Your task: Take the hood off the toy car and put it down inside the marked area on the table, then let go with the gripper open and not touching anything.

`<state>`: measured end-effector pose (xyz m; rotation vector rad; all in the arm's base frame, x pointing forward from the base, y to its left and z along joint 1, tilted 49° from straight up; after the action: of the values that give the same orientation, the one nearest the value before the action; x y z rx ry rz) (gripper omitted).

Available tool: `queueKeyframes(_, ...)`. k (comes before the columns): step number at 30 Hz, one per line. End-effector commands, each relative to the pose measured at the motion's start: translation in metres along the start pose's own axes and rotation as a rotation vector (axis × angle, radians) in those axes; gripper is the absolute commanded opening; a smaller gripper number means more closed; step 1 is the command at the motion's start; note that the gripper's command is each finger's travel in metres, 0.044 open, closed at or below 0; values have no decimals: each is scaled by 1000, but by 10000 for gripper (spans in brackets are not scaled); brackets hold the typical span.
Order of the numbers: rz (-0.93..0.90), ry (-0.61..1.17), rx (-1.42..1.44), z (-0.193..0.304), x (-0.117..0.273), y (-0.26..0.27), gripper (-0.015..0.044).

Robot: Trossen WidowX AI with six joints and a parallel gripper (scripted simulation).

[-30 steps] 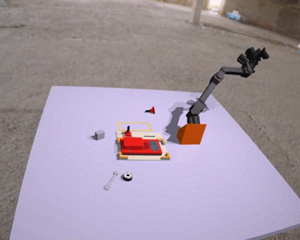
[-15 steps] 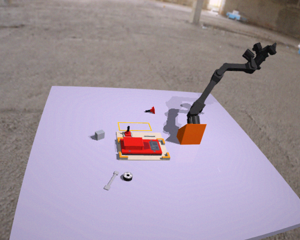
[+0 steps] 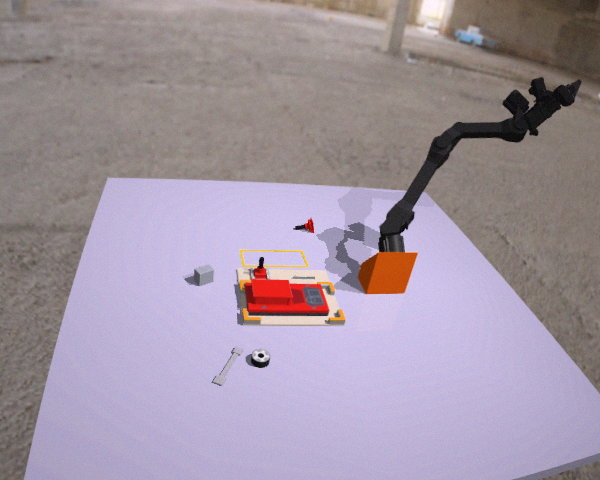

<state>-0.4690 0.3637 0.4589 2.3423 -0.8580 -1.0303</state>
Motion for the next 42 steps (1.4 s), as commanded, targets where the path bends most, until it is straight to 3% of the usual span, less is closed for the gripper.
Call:
queueKeyframes(1, 84, 4, 30, -11, -4, -38, 440)
queueKeyframes(22, 505, 12, 199, -84, 11, -231, 440)
queueKeyframes(42, 902, 14, 306, -171, 87, -387, 440)
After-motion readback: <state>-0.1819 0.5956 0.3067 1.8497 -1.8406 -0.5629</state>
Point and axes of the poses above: the point midway between the two fingers, 35 mm back from their tips, its own x axis back along the fingers, its own y axis across the jaws, z = x × y, the point moved 2 cm from there along x, back along the fingers, and after that the axes turned 15 degrees about -x, right-handed, at the moved point
